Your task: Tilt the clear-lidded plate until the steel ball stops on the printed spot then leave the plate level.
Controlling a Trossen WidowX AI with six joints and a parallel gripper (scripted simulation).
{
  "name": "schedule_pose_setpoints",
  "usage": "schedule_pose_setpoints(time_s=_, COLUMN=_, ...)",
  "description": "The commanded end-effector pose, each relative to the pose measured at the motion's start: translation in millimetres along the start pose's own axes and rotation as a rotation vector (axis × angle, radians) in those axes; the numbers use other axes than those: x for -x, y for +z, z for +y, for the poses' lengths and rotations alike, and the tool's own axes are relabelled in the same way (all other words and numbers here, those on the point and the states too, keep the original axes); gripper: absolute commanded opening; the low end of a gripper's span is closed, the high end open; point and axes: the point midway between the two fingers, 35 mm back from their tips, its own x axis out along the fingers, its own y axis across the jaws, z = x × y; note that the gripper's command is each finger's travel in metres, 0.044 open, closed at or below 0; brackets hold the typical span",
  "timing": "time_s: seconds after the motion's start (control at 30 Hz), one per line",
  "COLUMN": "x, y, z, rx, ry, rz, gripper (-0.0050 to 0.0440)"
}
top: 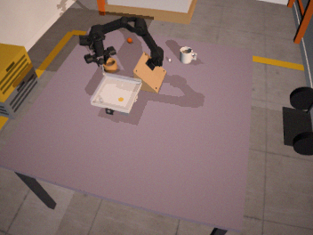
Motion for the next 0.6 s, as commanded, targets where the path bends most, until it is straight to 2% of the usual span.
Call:
schedule_pose_setpoints(time_s=0.0, x=-0.5, y=-1.1, z=-3.5, rx=-0.006, ry=0.001, rz=0.006, gripper=0.015)
schedule_pose_setpoints(time_s=0.57, x=-1.7, y=-0.6, z=2.3, rx=-0.006, ry=-0.006, rz=0.011, gripper=0.015)
